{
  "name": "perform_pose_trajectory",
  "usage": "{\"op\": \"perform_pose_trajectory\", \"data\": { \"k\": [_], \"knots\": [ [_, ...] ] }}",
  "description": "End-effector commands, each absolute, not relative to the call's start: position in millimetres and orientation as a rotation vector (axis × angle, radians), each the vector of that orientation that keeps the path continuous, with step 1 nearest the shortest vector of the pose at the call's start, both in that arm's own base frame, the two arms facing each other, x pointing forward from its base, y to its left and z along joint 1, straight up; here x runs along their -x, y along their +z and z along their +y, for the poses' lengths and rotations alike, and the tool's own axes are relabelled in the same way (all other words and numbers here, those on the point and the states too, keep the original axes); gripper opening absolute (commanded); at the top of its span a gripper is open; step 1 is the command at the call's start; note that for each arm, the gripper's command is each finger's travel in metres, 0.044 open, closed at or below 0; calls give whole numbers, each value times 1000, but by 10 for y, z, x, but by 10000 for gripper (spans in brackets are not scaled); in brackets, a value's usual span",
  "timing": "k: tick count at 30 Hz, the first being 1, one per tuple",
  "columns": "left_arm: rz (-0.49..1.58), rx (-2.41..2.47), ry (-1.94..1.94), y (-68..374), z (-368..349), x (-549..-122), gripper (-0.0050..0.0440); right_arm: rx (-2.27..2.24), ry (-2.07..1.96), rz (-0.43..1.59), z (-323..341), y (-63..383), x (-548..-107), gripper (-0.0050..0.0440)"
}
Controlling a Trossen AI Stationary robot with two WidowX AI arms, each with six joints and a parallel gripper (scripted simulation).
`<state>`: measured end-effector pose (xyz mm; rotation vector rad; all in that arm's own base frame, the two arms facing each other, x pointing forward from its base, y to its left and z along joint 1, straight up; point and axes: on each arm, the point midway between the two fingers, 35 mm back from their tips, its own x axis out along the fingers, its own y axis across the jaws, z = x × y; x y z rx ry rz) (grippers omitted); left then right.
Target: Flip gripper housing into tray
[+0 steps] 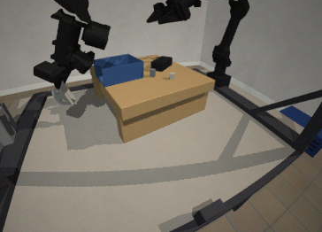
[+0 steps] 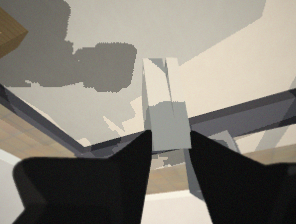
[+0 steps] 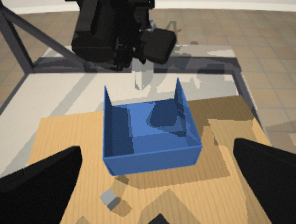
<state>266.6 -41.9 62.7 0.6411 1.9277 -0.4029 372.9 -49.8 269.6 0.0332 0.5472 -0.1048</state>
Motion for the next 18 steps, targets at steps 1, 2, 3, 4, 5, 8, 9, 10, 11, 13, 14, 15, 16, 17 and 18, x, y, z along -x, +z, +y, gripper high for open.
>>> {"op": "perform_pose_trajectory", "data": {
  "k": [1,2,3,4,5,8,9,10,11,13,14,15,16,17,18],
  "knots": [
    [1922,-564,-357,677,-433,-2714,118,-28,-108,522,-502,2802,-3717,436],
    [1926,-546,-347,678,-433,-2714,118,-28,-108,522,-502,2802,-3717,436],
    [1929,-529,-336,678,-432,-2714,118,-28,-108,522,-502,2802,-3717,436],
    [1933,-512,-325,678,-432,-2714,118,-28,-108,522,-502,2802,-3717,436],
    [1936,-495,-314,678,-432,-2714,118,-28,-108,522,-502,2802,-3717,436],
    [1940,-477,-303,678,-432,-2714,118,-28,-108,522,-502,2802,-3717,436],
    [1943,-460,-293,678,-431,-2714,118,-28,-108,522,-502,2802,-3717,436],
    [1946,-443,-282,678,-431,-2714,118,-28,-108,522,-502,2802,-3717,436],
    [1949,-426,-271,678,-431,-2714,118,-28,-108,522,-502,2802,-3717,436],
    [1954,-391,-249,678,-430,-2714,118,-28,-108,522,-502,2802,-3717,436],
    [1957,-374,-238,678,-430,-2714,118,-28,-108,522,-502,2802,-3717,436],
    [1959,-356,-227,678,-430,-2714,118,-28,-108,522,-502,2802,-3717,436],
    [1962,-339,-217,678,-430,-2714,118,-28,-108,522,-502,2802,-3717,436],
    [1964,-322,-206,678,-429,-2714,118,-28,-108,522,-502,2802,-3717,436],
    [1966,-304,-195,678,-429,-2714,118,-28,-108,522,-502,2802,-3717,436]
  ]
}}
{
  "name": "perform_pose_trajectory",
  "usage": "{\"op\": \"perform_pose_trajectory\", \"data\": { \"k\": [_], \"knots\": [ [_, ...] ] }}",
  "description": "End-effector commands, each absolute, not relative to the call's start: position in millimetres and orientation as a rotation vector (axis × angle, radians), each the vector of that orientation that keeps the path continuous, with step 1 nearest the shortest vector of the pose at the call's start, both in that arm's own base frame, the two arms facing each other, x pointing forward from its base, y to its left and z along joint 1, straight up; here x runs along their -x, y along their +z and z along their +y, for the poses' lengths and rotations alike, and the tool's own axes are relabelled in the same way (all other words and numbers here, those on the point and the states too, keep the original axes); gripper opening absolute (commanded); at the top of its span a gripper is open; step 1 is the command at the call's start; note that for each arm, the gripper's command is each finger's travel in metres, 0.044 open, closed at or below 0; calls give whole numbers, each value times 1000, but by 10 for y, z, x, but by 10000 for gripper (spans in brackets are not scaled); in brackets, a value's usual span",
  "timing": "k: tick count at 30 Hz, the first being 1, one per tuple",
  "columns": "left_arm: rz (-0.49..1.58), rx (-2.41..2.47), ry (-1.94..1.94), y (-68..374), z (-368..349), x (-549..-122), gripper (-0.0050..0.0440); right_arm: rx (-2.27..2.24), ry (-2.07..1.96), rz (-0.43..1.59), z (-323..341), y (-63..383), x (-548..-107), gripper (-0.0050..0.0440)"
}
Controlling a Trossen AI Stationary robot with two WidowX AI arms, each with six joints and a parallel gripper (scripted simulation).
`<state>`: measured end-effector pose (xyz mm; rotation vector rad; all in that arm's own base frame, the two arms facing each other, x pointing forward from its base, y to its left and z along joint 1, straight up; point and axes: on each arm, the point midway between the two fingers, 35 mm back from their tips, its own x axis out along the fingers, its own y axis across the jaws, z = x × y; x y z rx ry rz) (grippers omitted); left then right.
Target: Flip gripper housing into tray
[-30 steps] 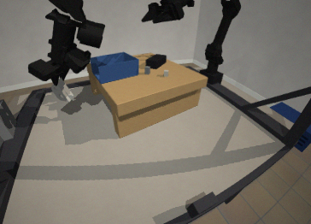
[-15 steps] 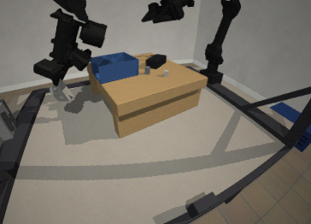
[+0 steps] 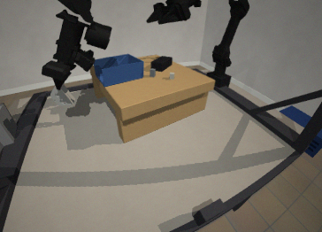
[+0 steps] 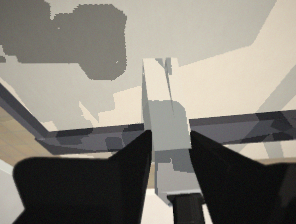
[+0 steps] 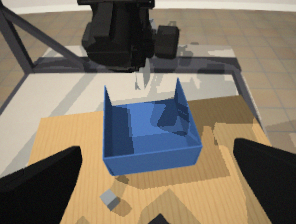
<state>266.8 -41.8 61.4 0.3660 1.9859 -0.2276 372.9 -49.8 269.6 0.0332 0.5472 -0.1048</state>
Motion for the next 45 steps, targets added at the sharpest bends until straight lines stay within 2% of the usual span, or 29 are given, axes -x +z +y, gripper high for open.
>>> {"op": "perform_pose_trajectory", "data": {
  "k": [1,45],
  "knots": [
    [1968,-287,-184,678,-429,-2714,118,-28,-108,522,-502,2802,-3717,436],
    [1958,376,231,677,-420,-2711,118,-28,-108,522,-502,2802,-3717,436]
  ]
}}
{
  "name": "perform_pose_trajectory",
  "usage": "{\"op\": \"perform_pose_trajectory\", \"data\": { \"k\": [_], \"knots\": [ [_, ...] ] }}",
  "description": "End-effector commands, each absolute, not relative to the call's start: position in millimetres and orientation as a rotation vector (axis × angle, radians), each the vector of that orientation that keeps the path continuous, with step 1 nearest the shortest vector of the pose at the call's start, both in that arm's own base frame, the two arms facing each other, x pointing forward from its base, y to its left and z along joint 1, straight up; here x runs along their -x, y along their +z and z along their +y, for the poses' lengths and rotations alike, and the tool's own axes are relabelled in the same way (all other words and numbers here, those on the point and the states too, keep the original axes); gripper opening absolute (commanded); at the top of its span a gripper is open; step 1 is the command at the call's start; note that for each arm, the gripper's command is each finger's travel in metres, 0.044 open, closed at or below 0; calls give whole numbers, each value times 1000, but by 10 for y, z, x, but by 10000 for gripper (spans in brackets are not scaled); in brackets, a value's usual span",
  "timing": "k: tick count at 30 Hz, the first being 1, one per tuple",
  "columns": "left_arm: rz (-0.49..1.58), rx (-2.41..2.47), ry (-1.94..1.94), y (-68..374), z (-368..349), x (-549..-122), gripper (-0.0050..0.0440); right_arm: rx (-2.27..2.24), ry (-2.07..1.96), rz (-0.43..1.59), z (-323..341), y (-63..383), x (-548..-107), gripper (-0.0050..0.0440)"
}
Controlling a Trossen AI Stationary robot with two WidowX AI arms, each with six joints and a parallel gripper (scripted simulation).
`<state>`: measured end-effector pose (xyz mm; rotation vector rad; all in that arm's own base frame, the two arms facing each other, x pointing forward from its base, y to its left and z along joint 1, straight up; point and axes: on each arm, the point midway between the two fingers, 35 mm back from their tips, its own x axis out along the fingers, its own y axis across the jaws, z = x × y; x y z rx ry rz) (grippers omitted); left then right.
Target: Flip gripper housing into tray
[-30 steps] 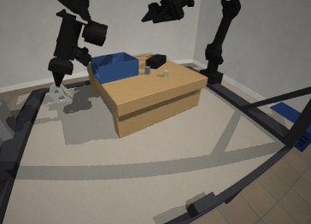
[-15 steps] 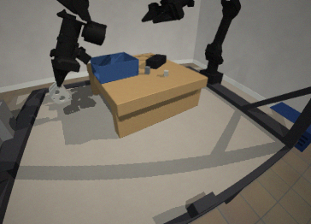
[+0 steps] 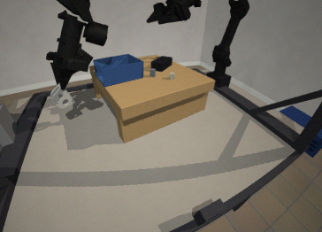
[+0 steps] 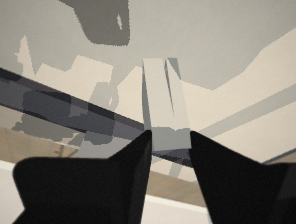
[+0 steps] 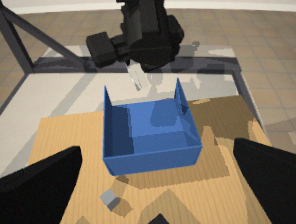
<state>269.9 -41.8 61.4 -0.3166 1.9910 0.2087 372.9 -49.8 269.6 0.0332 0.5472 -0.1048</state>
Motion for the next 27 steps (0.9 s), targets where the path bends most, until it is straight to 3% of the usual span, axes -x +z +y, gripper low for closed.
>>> {"op": "perform_pose_trajectory", "data": {
  "k": [1,27],
  "knots": [
    [1956,393,242,677,-420,-2711,118,-28,-108,522,-502,2802,-3717,436],
    [1860,806,501,676,-416,-2708,118,-28,-108,522,-502,2802,-3717,436]
  ]
}}
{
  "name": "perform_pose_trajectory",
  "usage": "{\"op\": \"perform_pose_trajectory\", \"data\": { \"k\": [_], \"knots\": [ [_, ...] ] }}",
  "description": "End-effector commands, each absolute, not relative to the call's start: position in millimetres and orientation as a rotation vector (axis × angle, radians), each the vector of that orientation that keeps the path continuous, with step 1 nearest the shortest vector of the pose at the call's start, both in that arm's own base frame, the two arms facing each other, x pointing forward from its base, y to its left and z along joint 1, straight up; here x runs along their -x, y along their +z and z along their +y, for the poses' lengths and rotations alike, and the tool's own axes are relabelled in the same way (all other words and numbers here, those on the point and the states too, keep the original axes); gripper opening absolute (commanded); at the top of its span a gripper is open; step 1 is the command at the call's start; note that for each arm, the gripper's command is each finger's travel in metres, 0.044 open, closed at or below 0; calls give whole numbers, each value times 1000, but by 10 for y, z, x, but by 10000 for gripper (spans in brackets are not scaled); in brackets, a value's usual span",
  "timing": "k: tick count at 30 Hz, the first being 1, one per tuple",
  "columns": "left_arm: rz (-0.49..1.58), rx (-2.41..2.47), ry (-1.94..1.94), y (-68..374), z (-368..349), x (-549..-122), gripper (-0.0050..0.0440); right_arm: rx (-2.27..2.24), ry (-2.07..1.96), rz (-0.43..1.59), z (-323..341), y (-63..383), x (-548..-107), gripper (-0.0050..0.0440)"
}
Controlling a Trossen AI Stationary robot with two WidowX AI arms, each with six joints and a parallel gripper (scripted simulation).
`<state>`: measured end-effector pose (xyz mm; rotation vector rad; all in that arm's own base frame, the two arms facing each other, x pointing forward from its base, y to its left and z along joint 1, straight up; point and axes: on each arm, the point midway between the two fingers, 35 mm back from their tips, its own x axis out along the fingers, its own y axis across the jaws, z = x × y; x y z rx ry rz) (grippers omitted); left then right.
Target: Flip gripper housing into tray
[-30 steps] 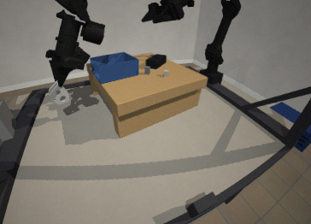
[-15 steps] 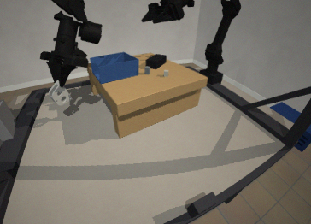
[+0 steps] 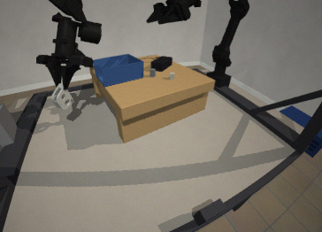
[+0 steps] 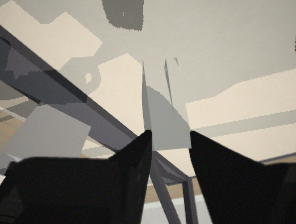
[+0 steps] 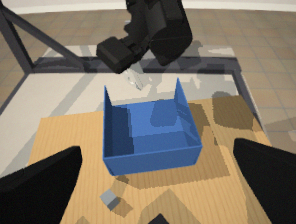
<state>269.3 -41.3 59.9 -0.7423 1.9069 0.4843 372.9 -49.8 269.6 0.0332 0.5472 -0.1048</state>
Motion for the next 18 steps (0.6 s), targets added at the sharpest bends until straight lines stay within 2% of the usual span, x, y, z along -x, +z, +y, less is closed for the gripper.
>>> {"op": "perform_pose_trajectory", "data": {
  "k": [1,18],
  "knots": [
    [1860,806,501,676,-416,-2708,118,-28,-108,522,-502,2802,-3717,436],
    [1766,1058,659,675,-415,-2706,118,-28,-108,522,-502,2802,-3717,436]
  ]
}}
